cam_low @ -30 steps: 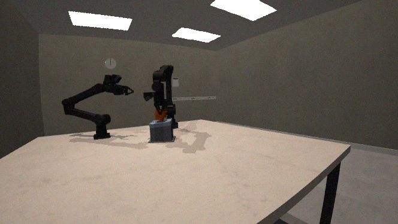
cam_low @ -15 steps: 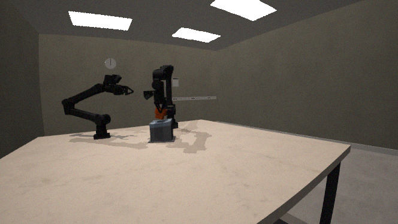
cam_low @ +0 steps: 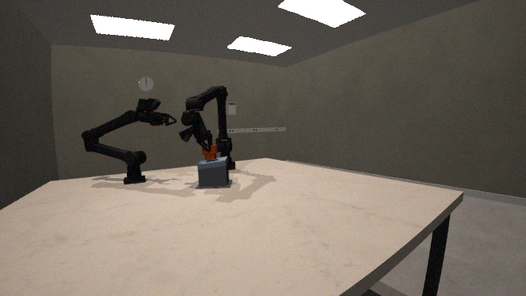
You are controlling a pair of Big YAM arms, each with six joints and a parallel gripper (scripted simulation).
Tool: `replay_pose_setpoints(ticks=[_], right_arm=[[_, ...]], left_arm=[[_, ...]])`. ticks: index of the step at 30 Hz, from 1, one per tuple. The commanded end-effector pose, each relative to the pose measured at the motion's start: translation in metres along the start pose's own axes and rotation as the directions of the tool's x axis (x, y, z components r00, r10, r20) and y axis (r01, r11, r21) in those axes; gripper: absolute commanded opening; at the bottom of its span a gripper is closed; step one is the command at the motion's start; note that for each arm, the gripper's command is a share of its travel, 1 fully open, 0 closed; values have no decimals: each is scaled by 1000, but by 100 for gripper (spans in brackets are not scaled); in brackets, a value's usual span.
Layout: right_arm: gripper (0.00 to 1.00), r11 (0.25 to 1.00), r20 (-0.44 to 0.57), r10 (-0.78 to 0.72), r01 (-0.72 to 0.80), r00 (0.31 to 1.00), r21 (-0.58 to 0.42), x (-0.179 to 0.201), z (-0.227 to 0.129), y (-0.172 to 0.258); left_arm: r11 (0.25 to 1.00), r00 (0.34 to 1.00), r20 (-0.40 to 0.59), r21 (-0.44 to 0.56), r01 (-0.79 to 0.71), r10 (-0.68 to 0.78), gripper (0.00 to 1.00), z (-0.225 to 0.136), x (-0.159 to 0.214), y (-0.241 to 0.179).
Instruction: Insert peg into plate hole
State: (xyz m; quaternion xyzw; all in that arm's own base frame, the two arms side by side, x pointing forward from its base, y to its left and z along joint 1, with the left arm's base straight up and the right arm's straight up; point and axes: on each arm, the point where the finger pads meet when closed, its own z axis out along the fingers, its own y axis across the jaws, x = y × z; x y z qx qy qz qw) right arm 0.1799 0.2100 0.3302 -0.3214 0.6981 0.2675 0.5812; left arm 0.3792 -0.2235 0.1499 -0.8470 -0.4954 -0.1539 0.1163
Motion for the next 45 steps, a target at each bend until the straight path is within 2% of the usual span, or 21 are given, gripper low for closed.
replay_pose_setpoints(ticks=[1,18,35,36,39,45], right_arm=[[100,1000,29,0,0,1000,1,-17,-4,0],[100,1000,29,0,0,1000,1,-17,-4,0],[100,1000,29,0,0,1000,1,-17,-4,0],[100,1000,29,0,0,1000,1,-17,-4,0],[100,1000,29,0,0,1000,1,-17,-4,0],[100,1000,29,0,0,1000,1,-17,-4,0]], left_arm=[[997,998,0,-45,55,-55,40,-22,14,12],[993,994,12,-46,109,-109,40,-26,25,6],[996,997,9,-39,82,-82,40,-21,17,9],[996,997,9,-40,80,-80,40,-29,22,15],[1000,1000,-1,-5,10,-10,40,-10,6,9],[999,999,7,-44,33,-33,40,-20,8,4]])
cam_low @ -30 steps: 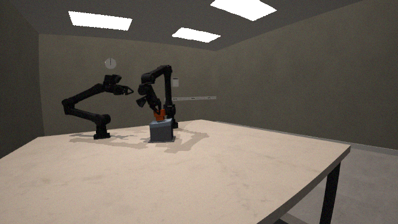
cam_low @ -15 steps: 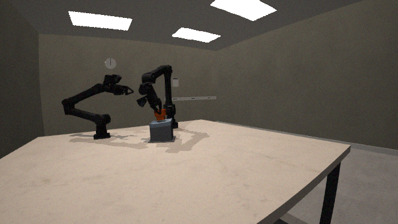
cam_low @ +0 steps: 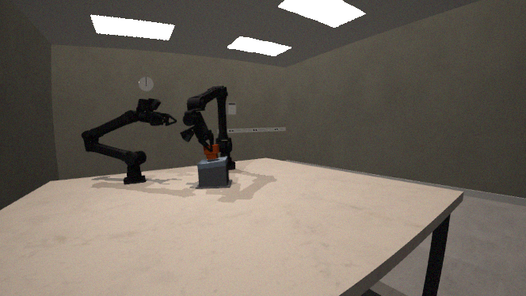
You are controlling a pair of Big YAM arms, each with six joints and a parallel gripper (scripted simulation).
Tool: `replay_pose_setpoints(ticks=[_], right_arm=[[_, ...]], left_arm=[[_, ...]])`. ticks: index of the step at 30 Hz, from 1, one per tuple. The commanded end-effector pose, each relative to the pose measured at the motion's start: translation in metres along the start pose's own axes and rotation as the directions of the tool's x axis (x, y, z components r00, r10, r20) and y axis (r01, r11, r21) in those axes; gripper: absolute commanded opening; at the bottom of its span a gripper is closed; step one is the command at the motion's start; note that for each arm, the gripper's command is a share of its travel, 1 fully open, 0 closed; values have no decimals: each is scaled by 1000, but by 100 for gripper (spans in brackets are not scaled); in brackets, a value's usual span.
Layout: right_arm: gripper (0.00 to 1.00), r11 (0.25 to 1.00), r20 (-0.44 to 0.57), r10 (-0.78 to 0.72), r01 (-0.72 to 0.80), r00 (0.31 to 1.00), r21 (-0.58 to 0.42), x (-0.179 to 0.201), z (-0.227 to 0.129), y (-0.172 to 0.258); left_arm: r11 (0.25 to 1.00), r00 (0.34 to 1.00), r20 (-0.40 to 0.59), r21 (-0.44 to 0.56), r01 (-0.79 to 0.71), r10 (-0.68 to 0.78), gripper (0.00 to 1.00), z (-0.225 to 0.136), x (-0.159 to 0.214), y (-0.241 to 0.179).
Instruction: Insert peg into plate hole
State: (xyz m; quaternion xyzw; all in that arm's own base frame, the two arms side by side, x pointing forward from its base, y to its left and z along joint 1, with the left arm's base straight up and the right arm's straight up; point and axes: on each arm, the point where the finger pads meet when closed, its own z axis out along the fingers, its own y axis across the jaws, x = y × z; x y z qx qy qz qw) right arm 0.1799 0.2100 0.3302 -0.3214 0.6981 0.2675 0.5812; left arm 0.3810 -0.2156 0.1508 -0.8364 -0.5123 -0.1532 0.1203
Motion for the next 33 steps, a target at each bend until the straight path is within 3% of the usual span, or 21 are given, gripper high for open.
replay_pose_setpoints(ticks=[1,25,33], right_arm=[[100,1000,29,0,0,1000,1,-17,-4,0],[100,1000,29,0,0,1000,1,-17,-4,0],[100,1000,29,0,0,1000,1,-17,-4,0]], left_arm=[[999,1000,8,-53,-7,8,40,-22,0,4],[999,1000,7,-43,8,-8,40,-22,-3,9],[1000,1000,-2,-13,-4,4,40,10,-7,4]])
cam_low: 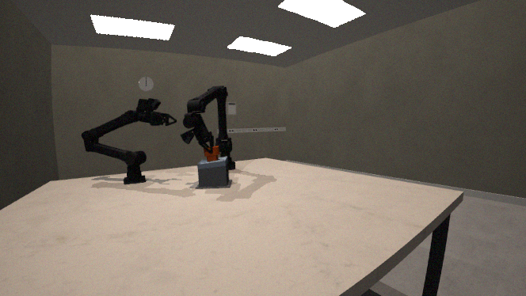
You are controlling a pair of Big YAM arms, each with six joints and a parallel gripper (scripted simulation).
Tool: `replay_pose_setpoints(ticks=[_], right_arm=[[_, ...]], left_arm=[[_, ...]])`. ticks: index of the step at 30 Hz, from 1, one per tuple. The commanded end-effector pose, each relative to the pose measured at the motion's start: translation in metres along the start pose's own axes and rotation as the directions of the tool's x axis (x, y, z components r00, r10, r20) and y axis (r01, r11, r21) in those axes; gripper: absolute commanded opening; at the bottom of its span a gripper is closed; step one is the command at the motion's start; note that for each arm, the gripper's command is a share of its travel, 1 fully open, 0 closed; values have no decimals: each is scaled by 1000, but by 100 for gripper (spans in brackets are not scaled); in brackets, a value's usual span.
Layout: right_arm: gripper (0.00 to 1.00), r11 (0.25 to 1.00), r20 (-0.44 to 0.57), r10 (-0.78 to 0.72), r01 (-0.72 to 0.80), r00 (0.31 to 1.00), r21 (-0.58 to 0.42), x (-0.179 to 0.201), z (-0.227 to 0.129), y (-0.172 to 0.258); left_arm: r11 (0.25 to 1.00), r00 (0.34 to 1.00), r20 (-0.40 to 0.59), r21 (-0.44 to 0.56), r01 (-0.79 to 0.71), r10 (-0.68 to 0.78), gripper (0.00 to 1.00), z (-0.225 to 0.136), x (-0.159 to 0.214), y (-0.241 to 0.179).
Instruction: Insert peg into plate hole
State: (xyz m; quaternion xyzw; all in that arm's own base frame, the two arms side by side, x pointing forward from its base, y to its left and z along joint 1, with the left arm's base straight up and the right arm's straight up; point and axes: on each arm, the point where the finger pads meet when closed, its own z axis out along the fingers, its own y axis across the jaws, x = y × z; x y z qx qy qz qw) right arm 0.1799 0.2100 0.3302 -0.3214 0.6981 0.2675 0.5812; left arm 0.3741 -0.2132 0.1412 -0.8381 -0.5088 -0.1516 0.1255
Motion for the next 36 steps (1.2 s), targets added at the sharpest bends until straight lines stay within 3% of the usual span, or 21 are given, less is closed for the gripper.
replay_pose_setpoints(ticks=[1,5,9,12,19,22,29,32,36], right_arm=[[100,1000,29,0,0,1000,1,-17,-4,0],[100,1000,29,0,0,1000,1,-17,-4,0],[100,1000,29,0,0,1000,1,-17,-4,0],[100,1000,29,0,0,1000,1,-17,-4,0],[100,1000,29,0,0,1000,1,-17,-4,0],[100,1000,29,0,0,1000,1,-17,-4,0],[100,1000,29,0,0,1000,1,-17,-4,0],[100,1000,29,0,0,1000,1,-17,-4,0],[100,1000,29,0,0,1000,1,-17,-4,0]], left_arm=[[1000,1000,4,-22,6,-6,40,3,-3,12],[1000,1000,-1,7,-3,3,40,24,-4,2],[999,1000,12,-33,16,-16,40,14,-1,11],[1000,1000,2,5,2,-2,40,34,-5,2],[1000,1000,1,12,19,-19,40,40,-6,1],[998,999,16,-56,36,-35,40,-8,-4,12],[998,999,13,-46,32,-31,40,-3,-6,12],[997,999,16,-64,35,-34,68,-11,-5,12],[994,999,26,-94,47,-45,69,-28,-2,11]])
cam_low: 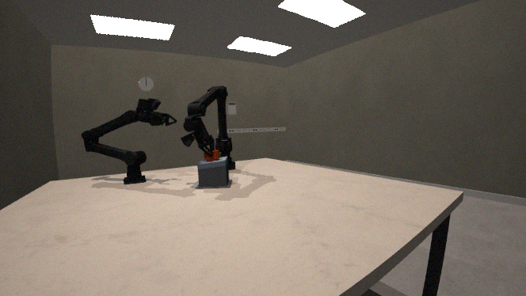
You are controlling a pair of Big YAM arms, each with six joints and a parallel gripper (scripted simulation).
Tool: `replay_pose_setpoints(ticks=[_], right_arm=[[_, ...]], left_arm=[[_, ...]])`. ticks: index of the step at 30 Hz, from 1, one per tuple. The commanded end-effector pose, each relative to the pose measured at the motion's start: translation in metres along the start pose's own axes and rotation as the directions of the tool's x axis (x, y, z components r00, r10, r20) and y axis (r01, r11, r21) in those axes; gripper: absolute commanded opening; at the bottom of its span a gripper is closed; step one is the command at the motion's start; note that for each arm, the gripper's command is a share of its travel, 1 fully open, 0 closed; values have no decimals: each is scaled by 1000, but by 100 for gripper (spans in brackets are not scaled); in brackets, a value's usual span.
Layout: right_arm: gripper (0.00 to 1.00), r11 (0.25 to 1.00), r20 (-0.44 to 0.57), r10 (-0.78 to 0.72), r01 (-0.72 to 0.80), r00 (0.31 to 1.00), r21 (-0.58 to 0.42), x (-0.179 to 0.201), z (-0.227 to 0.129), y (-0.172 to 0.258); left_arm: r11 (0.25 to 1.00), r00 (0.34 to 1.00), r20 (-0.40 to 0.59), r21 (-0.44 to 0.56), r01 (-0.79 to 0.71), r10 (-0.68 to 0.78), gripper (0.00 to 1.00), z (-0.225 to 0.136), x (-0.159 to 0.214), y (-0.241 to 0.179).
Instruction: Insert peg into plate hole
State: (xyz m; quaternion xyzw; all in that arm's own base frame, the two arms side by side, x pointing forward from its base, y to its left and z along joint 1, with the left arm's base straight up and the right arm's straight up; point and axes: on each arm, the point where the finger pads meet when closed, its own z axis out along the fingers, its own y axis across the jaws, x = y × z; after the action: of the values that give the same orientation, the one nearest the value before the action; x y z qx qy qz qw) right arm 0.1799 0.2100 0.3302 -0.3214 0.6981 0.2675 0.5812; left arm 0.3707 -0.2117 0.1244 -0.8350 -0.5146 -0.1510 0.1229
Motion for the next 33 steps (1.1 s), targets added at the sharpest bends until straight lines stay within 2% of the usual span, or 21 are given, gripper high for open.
replay_pose_setpoints(ticks=[1,8,10,11,13,17,18,25,29,33], right_arm=[[100,1000,29,0,0,1000,1,-17,-4,0],[100,1000,29,0,0,1000,1,-17,-4,0],[100,1000,29,0,0,1000,1,-17,-4,0],[100,1000,29,0,0,1000,1,-17,-4,0],[100,1000,29,0,0,1000,1,-17,-4,0],[100,1000,29,0,0,1000,1,-17,-4,0],[100,1000,29,0,0,1000,1,-17,-4,0],[100,1000,29,0,0,1000,1,-17,-4,0],[100,1000,29,0,0,1000,1,-17,-4,0],[100,1000,29,0,0,1000,1,-17,-4,0]], left_arm=[[994,999,25,-101,36,-34,69,-48,5,13],[995,999,22,-93,33,-31,69,-59,3,14],[995,999,24,-94,33,-31,92,-66,3,14],[994,999,27,-101,36,-34,100,-73,4,13],[993,999,32,-111,41,-37,100,-89,6,12],[998,1000,19,-67,22,-21,100,-96,-3,14],[996,999,26,-86,30,-28,100,-108,1,12],[999,1000,10,-40,23,-23,100,-105,-2,18],[998,1000,13,-55,18,-17,100,-128,0,13],[999,1000,6,-35,11,-10,100,-115,3,8]])
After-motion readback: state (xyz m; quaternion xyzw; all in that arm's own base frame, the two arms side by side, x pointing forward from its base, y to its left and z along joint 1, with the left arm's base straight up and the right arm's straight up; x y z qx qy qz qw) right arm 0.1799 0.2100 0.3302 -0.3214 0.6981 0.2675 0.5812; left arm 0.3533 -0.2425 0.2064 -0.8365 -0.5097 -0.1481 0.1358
